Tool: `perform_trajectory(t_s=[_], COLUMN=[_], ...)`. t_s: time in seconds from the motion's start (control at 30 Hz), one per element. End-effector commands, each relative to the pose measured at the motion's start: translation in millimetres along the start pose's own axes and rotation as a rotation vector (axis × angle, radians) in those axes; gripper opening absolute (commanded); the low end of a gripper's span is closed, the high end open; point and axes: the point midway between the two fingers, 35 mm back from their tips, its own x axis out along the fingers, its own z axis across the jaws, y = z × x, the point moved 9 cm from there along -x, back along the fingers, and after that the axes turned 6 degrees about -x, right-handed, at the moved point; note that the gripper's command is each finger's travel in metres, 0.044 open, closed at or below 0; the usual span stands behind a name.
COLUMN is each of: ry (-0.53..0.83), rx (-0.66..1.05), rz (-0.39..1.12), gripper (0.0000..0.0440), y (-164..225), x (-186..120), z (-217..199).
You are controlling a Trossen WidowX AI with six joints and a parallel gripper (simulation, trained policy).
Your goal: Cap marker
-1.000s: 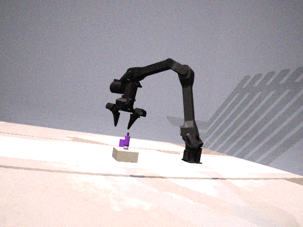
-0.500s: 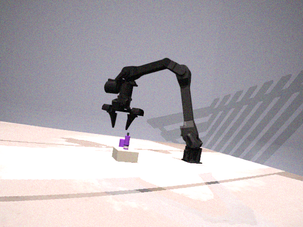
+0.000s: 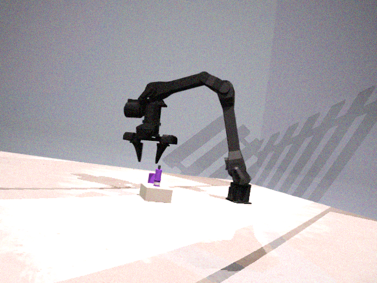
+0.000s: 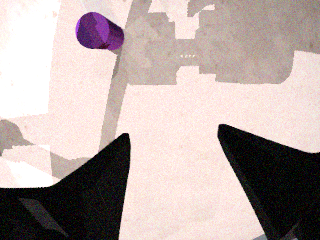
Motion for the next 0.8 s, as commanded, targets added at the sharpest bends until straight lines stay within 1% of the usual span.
perform_trajectory(t_s=[0.0,0.77], ry=[-0.026,-0.136], rx=[-0.010,-0.177], rz=[0.005,0.010], gripper=[0.0299,0.0272], y=[-9,-67], x=[3,21], z=[1,16])
